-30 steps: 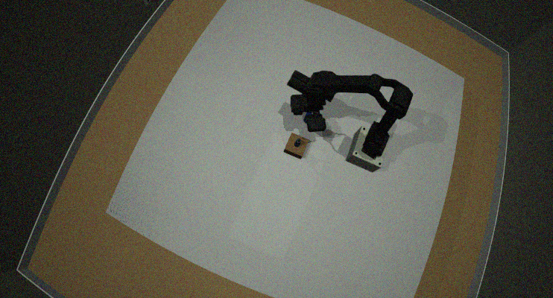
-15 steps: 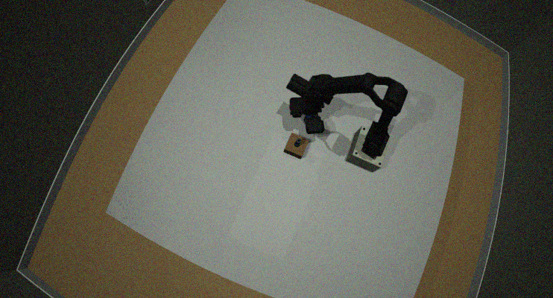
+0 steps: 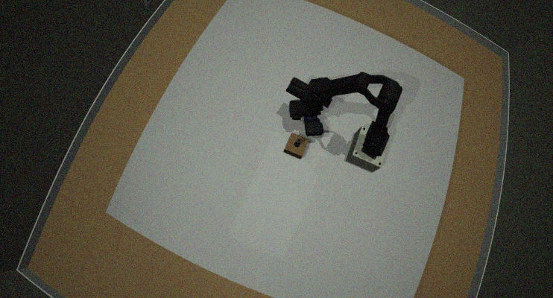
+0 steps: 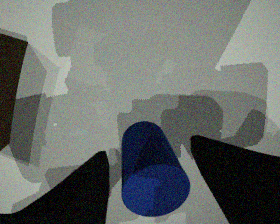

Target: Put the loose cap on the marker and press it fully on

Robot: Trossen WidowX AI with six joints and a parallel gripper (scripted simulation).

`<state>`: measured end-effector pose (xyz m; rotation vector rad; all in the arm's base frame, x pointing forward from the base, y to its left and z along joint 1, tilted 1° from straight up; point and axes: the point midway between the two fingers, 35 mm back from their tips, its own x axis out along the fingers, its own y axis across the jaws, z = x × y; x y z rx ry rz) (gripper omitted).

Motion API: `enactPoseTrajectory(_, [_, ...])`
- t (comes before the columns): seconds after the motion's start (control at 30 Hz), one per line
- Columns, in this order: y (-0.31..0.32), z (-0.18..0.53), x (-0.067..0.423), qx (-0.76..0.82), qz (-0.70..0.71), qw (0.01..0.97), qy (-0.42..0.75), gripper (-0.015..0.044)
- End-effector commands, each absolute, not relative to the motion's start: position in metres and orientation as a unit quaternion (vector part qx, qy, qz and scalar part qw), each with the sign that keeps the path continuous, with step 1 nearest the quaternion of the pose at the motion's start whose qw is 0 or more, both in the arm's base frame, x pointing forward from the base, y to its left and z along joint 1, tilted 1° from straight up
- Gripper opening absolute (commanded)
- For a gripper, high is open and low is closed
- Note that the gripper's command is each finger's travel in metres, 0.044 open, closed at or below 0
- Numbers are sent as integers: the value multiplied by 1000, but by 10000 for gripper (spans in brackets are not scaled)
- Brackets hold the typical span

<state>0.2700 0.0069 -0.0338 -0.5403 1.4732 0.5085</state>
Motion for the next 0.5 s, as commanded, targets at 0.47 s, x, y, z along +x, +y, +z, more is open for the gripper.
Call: enactPoseTrajectory(0.47, [7, -34, 269, -238, 229, 677, 658, 20])
